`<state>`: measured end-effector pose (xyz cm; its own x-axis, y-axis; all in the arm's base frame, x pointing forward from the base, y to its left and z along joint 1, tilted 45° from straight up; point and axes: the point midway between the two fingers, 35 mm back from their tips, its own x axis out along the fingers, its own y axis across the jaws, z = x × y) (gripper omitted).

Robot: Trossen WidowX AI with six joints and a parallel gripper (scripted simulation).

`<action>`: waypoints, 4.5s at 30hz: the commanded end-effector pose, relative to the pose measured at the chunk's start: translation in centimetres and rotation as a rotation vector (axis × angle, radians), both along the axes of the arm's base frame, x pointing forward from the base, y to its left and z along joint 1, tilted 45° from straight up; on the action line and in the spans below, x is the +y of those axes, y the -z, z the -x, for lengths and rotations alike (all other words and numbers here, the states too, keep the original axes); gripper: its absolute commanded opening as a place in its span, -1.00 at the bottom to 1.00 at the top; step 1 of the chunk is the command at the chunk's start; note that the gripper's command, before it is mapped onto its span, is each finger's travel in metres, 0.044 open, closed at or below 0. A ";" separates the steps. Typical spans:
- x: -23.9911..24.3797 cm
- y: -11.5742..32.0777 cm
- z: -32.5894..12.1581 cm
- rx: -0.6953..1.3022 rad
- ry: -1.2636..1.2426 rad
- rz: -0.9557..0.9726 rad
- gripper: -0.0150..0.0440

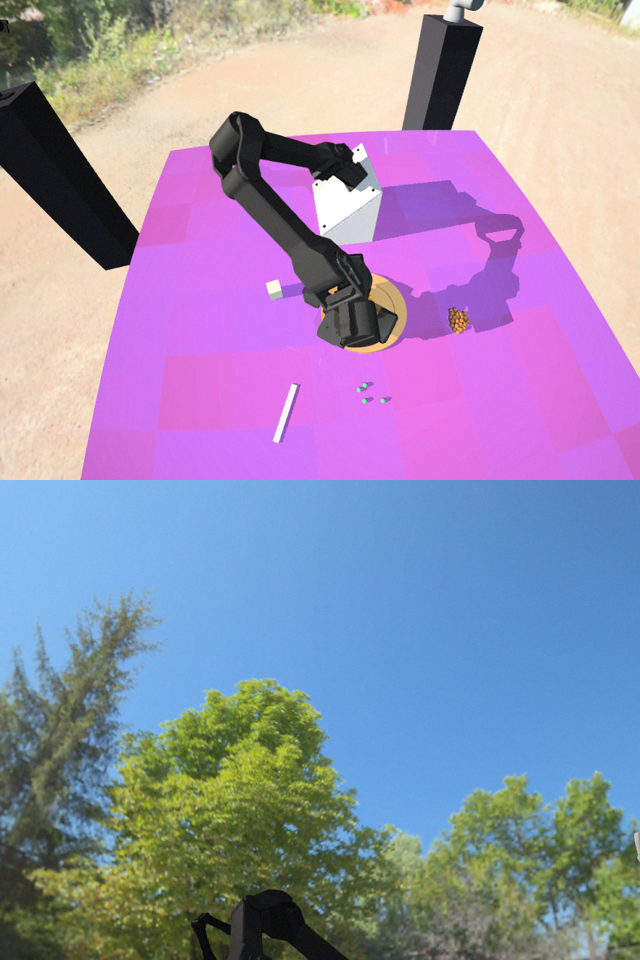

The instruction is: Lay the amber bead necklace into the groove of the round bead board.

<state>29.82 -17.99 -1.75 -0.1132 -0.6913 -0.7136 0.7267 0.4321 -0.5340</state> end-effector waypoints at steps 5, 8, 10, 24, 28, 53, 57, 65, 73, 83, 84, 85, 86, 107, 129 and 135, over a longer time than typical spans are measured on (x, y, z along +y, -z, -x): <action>0.0 0.0 0.0 -0.001 0.000 0.000 -0.49; 0.0 0.0 0.0 -0.001 0.000 0.000 -0.49; 0.0 0.0 0.0 -0.001 0.000 0.000 -0.49; 0.0 0.0 0.0 -0.001 0.000 0.000 -0.49; 0.0 0.0 0.0 -0.001 0.000 0.000 -0.49; -0.5 -1.3 0.3 0.006 -0.001 0.002 -0.49; -0.9 -0.9 0.4 0.006 -0.001 0.002 -0.49; -0.8 -1.1 0.2 -0.001 -0.002 0.003 0.04; -0.7 -1.2 0.3 0.002 -0.002 0.002 0.75; -0.4 -1.4 0.2 0.006 -0.001 0.002 1.00; -0.4 -1.4 0.2 0.006 -0.001 0.002 1.00; -0.4 -1.4 0.2 0.006 -0.001 0.002 1.00; -0.4 -1.4 0.2 0.006 -0.001 0.002 1.00; 2.4 -2.9 0.5 -0.156 0.166 0.027 -0.07; 0.5 -0.9 0.7 -0.160 0.165 0.027 -0.08; -0.2 -0.2 0.9 -0.156 0.166 0.029 -0.08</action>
<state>29.24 -17.87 -1.05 -0.1070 -0.6929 -0.7131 0.8658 0.2877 -0.4094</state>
